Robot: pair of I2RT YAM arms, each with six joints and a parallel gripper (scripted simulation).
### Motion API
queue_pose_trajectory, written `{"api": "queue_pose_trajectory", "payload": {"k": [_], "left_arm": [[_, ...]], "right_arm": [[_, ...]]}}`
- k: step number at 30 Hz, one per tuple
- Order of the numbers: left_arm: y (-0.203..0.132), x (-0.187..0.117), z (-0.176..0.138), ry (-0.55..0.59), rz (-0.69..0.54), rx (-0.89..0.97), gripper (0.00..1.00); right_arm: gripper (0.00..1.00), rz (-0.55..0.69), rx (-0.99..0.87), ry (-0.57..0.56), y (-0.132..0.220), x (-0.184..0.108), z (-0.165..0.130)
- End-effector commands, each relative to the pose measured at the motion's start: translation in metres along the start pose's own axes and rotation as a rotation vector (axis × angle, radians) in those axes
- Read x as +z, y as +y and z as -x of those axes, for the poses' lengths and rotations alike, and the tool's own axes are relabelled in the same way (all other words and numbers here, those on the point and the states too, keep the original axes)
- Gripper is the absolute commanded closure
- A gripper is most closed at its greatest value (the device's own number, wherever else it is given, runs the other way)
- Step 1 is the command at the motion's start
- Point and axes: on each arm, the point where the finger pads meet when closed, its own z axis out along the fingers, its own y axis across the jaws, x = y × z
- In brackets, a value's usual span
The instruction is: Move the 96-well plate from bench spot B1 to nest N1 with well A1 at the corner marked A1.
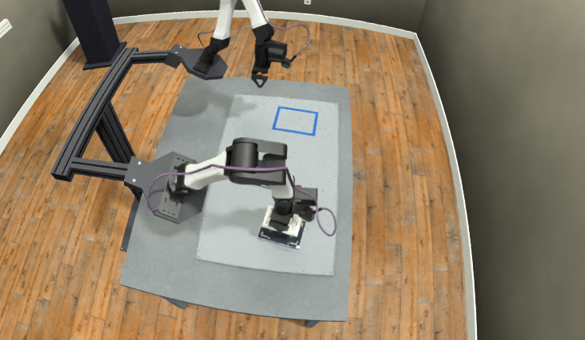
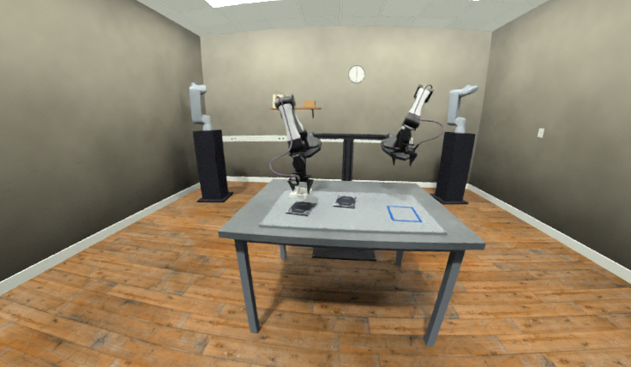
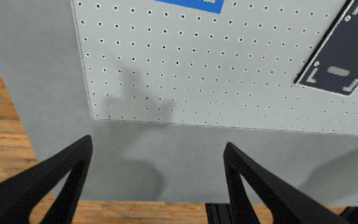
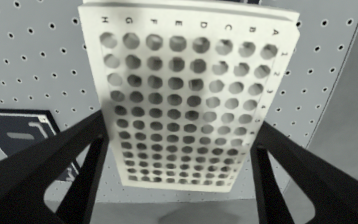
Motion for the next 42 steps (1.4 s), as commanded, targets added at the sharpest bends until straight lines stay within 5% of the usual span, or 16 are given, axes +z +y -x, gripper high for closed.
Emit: {"api": "queue_pose_trajectory", "payload": {"k": [1, 42], "left_arm": [[0.0006, -0.0012, 0.0012, -0.002, -0.001, 0.002, 0.00], [0.0006, -0.0012, 0.0012, -0.002, -0.001, 0.002, 0.00]], "right_arm": [[1.00, 0.011, -0.040, 0.035, 0.0073, 0.0047, -0.0117], [1.00, 0.002, -0.033, 0.032, 0.0054, 0.0057, -0.0132]]}}
